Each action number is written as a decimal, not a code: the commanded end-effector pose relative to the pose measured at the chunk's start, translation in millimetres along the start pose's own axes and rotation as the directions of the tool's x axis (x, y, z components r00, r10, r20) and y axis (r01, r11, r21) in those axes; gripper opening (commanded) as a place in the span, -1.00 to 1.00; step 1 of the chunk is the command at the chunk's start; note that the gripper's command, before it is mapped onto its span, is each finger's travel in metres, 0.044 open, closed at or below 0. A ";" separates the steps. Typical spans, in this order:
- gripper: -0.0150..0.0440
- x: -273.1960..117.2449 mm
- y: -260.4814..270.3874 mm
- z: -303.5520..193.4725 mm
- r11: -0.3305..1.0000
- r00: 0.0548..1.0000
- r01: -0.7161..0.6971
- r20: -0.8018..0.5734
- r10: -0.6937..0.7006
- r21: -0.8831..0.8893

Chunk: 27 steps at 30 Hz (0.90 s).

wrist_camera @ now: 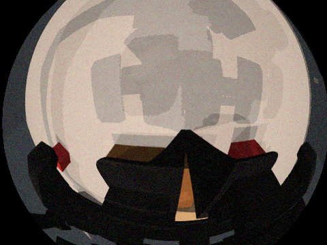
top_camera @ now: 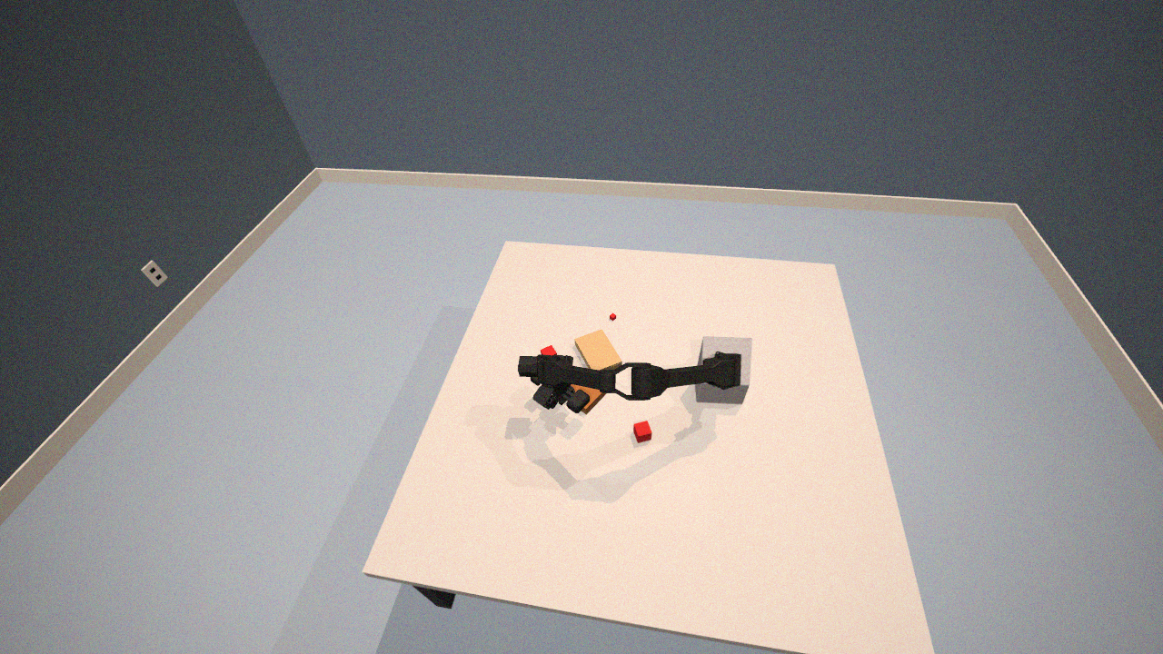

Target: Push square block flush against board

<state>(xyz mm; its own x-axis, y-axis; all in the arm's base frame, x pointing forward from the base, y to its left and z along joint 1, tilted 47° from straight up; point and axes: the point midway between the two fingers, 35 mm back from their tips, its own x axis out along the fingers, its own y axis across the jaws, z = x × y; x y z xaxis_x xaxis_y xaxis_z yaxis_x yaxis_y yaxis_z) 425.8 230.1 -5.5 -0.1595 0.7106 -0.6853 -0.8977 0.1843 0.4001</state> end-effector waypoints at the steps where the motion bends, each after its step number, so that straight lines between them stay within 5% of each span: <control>1: -0.49 0.8 -0.4 -4.7 1.000 1.000 -0.002 0.002 0.002 0.008; 27: -0.49 0.9 -5.7 -39.6 1.000 1.000 -0.001 -0.001 0.001 0.009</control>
<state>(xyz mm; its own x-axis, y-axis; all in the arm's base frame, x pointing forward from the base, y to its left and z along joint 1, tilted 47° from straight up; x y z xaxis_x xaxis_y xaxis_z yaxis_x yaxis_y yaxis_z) 422.9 205.7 -21.9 -0.1421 0.7205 -0.6787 -0.9010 0.1899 0.3901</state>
